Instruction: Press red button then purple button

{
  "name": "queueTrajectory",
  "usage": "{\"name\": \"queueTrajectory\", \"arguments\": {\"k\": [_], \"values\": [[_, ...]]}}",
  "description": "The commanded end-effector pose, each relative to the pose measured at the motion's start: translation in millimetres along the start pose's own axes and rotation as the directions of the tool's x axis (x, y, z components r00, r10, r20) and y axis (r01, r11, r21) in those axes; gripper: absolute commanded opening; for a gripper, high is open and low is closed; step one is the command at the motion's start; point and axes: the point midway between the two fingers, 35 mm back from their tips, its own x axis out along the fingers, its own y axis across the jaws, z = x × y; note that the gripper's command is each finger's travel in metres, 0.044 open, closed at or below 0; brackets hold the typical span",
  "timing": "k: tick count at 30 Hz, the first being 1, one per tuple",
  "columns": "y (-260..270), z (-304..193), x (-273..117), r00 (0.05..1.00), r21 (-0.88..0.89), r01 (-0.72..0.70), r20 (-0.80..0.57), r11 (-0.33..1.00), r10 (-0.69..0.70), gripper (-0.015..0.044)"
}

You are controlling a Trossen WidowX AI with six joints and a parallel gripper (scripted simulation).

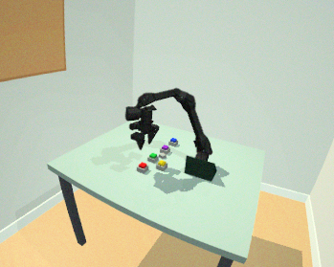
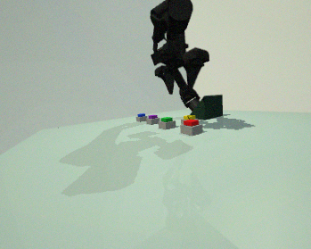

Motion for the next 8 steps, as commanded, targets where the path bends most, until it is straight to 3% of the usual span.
{"name": "queueTrajectory", "arguments": {"k": [1, 8], "values": [[59.4, -25.3, 0.5, 1.000, 0.009, 0.025, -0.012, 1.000, -0.025, 0.0400], [63.6, -27.5, 0.7, 1.000, 0.011, 0.027, -0.013, 1.000, -0.027, 0.0400]]}}
